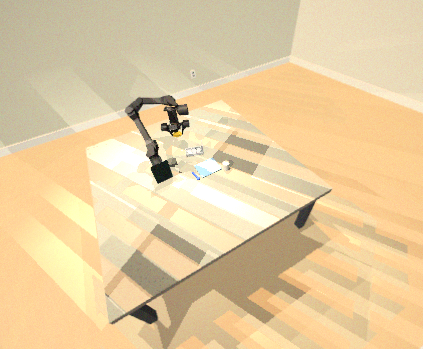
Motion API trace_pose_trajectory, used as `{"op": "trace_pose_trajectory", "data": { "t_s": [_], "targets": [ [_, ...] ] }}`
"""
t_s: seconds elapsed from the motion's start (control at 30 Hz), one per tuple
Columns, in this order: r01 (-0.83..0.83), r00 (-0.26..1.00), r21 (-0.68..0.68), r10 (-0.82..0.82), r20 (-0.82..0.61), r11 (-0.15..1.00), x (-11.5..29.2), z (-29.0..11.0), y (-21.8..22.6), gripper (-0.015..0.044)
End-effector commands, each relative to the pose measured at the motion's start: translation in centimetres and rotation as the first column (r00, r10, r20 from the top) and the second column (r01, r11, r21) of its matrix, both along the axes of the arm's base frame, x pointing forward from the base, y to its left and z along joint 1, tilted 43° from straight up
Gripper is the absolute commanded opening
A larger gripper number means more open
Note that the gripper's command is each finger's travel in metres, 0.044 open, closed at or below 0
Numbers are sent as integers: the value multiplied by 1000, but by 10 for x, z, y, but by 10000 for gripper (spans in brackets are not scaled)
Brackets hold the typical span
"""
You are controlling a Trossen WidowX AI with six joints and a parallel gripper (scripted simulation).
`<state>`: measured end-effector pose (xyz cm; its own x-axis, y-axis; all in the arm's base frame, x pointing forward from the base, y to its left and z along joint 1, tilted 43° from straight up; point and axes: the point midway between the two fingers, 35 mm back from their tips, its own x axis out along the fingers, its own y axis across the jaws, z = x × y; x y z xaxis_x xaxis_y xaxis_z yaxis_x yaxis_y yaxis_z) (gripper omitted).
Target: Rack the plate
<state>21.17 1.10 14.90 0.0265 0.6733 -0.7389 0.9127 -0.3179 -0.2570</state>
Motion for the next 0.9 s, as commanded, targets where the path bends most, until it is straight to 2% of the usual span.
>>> {"op": "trace_pose_trajectory", "data": {
  "t_s": [0.0,0.4,0.87],
  "targets": [
    [-31,999,-40,31,-9,999,-3,-7,3,0],
    [-226,974,-267,227,-27,937,-11,-45,12,0],
    [-373,911,-520,411,-46,769,-13,-80,16,0]
  ]
}}
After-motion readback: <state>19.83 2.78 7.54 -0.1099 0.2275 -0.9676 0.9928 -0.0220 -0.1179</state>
